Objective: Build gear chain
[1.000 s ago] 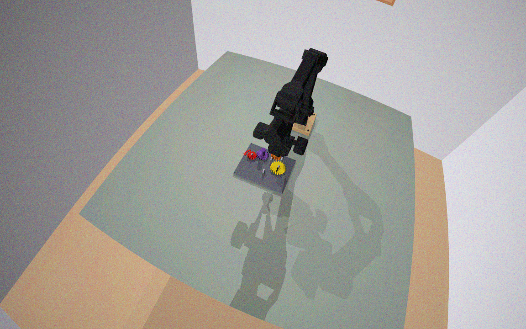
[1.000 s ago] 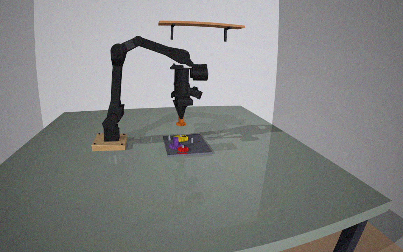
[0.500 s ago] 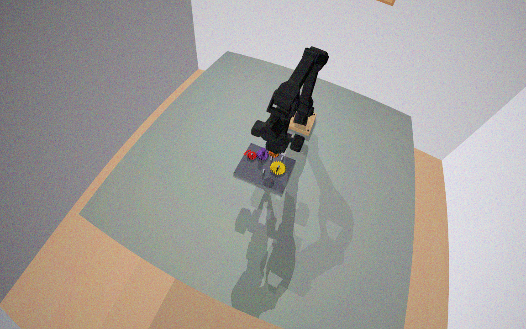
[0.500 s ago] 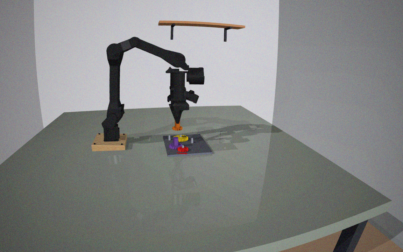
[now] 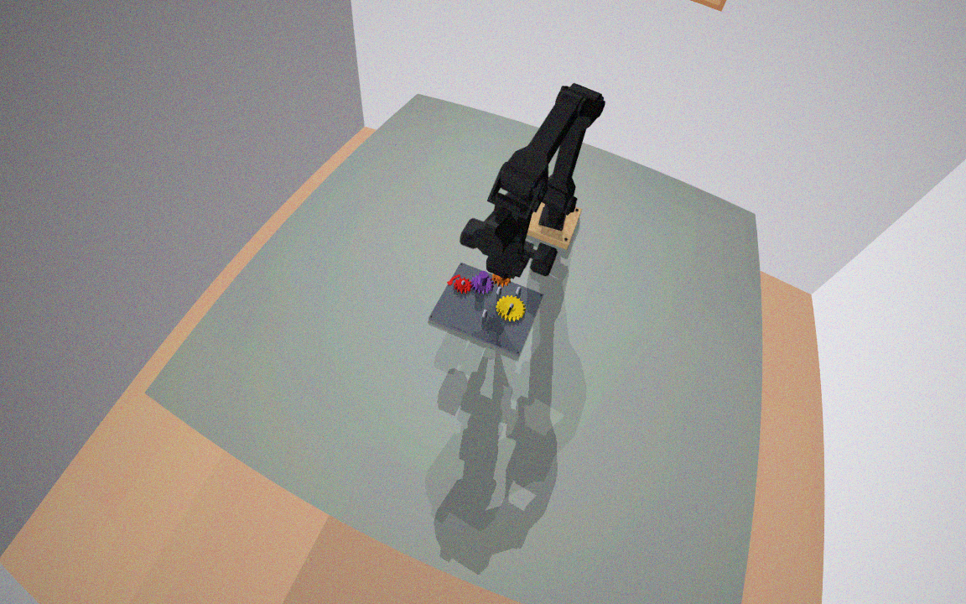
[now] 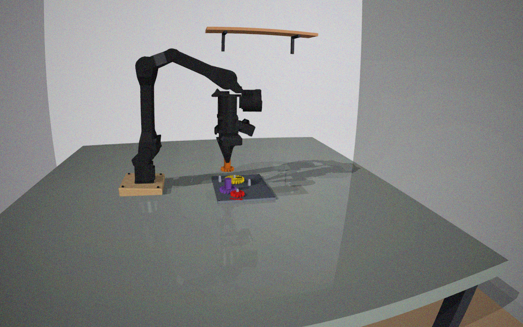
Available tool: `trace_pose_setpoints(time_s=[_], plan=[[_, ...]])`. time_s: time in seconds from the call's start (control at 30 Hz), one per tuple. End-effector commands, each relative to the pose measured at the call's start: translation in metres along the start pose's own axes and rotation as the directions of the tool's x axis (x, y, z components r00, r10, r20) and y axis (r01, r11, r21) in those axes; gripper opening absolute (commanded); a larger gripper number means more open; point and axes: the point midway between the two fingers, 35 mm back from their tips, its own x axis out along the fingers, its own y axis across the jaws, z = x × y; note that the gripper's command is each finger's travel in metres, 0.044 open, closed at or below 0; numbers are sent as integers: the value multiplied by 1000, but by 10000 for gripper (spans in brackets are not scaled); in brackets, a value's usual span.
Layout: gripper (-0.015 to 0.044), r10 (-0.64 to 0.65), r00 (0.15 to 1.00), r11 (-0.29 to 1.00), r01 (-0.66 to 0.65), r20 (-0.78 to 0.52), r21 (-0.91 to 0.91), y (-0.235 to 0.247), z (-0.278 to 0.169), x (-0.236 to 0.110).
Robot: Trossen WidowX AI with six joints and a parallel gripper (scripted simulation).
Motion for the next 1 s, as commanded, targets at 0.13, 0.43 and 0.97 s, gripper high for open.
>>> trace_pose_setpoints(time_s=[0.13,0.43,0.97], plan=[[0,4,1000,1000,-4,-1,-4,0,-1,0],[0,4,1000,1000,-4,-1,-12,1,-1,1],[0,4,1000,975,-4,-2,-222,0,-1,22]])
